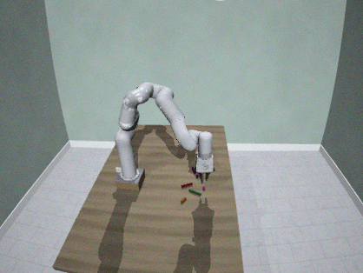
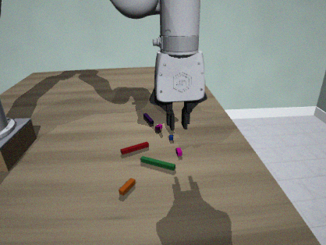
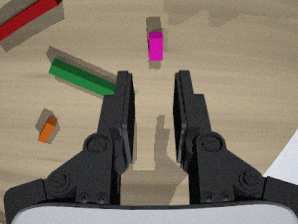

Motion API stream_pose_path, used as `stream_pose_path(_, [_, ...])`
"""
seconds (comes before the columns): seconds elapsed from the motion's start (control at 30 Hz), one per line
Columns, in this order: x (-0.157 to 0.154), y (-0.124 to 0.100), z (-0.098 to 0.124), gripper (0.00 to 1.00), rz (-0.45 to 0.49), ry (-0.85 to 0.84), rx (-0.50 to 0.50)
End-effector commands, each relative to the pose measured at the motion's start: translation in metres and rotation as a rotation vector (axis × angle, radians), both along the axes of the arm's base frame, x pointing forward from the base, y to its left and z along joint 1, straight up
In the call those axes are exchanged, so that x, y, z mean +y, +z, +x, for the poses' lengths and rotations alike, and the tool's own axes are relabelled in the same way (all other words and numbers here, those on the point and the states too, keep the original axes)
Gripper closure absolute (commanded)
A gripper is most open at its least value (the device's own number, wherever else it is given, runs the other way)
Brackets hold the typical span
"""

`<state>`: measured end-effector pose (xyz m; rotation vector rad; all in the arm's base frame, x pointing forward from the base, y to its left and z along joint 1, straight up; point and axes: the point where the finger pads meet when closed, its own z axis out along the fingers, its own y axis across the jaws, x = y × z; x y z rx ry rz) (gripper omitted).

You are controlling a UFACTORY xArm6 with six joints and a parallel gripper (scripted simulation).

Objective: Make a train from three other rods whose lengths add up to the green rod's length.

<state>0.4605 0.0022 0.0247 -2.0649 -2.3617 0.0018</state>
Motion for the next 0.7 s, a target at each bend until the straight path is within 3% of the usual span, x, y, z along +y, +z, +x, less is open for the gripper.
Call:
stream_pose_path(0.0, [0.0, 0.001, 0.002, 0.76, 0.0, 0.0, -0.004])
stream_pose_path(0.67, [0.0, -0.013, 0.002, 0.76, 0.0, 0.0, -0.004])
